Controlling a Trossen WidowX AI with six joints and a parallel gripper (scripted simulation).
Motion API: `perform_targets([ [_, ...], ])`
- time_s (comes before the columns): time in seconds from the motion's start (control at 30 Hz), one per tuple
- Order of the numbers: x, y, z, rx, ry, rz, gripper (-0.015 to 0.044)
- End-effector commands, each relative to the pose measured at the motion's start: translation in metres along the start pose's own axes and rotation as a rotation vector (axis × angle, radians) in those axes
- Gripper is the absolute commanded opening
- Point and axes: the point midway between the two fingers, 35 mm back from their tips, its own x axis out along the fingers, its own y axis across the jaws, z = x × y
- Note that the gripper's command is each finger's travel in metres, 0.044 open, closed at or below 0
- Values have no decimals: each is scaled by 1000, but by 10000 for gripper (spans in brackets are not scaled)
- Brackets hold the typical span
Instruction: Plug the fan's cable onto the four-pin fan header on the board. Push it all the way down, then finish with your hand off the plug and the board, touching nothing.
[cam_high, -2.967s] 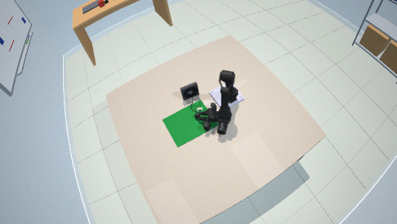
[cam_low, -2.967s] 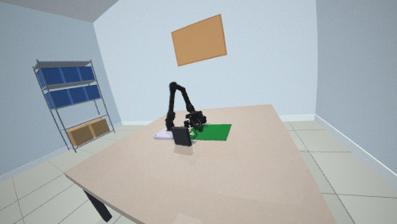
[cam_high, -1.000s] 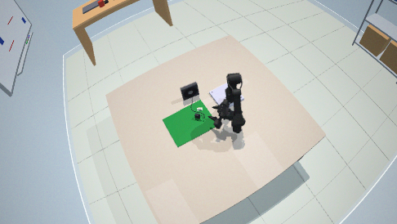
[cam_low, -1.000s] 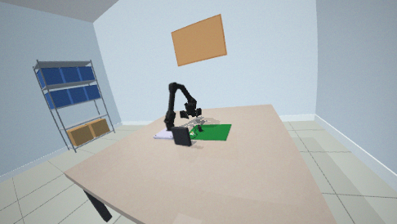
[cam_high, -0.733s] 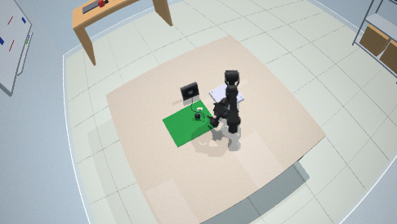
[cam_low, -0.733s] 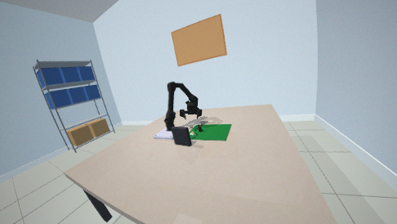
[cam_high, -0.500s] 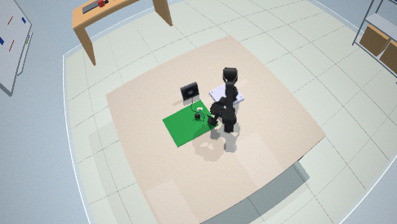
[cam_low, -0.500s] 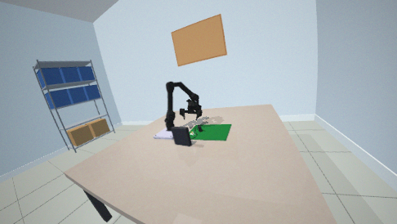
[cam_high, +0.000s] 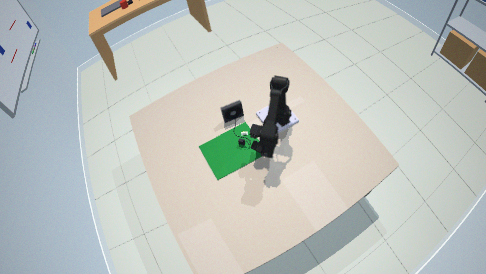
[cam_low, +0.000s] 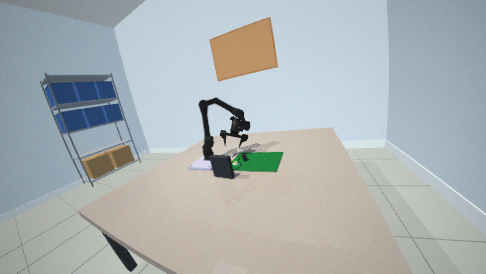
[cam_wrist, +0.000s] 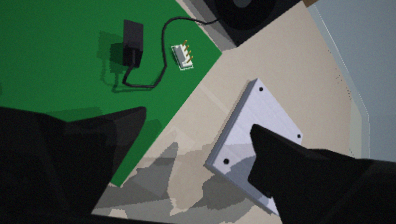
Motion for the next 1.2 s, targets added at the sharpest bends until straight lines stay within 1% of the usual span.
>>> perform_targets([
  [0.0,-3,1,2,-23,81,17,440],
  [0.33,-13,4,10,-97,296,112,440],
  [0.67,-29,7,24,-171,458,283,440],
  [1.0,-47,9,44,-238,541,495,440],
  [1.03,-43,8,39,-223,531,444,440],
  [1.17,-43,9,39,-237,528,448,440],
])
